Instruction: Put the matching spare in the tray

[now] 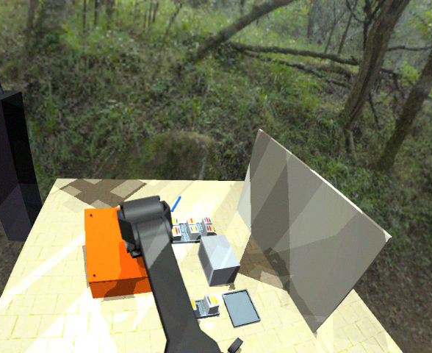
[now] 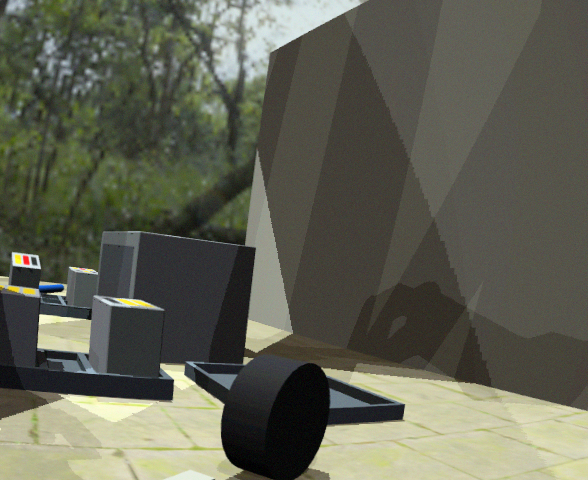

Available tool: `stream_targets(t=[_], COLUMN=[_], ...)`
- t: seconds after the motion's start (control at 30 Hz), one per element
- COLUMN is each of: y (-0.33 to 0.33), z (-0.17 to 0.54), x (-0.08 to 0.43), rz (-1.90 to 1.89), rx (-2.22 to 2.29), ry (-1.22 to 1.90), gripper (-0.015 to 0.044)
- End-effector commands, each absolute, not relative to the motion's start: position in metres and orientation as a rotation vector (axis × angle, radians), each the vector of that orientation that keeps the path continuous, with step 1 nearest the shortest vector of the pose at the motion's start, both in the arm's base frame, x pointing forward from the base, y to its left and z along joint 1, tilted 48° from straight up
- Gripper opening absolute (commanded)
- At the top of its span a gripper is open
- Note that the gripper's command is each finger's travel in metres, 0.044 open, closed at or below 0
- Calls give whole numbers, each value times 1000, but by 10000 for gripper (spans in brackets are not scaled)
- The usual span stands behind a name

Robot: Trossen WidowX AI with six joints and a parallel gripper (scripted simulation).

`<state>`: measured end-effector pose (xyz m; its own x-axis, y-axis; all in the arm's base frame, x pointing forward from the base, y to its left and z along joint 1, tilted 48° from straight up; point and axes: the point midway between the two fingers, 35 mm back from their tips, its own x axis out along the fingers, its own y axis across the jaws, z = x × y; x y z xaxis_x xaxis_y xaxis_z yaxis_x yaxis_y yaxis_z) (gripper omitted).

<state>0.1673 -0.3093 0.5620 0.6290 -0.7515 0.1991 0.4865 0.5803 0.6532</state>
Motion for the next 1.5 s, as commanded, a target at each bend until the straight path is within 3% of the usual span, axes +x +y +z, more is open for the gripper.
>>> stream_targets(t=[0.0, 0.23, 0.67, 1.07, 1.47], y=[-309, -312, -299, -212, -83], z=[562, 555, 416, 279, 164], x=[167, 175, 320, 412, 435], rz=[-758, -758, -756, -769, -673], rx=[593, 611, 818, 725, 383], ry=[-493, -475, -23, 493, 964], gripper=[426, 440, 440, 440, 440])
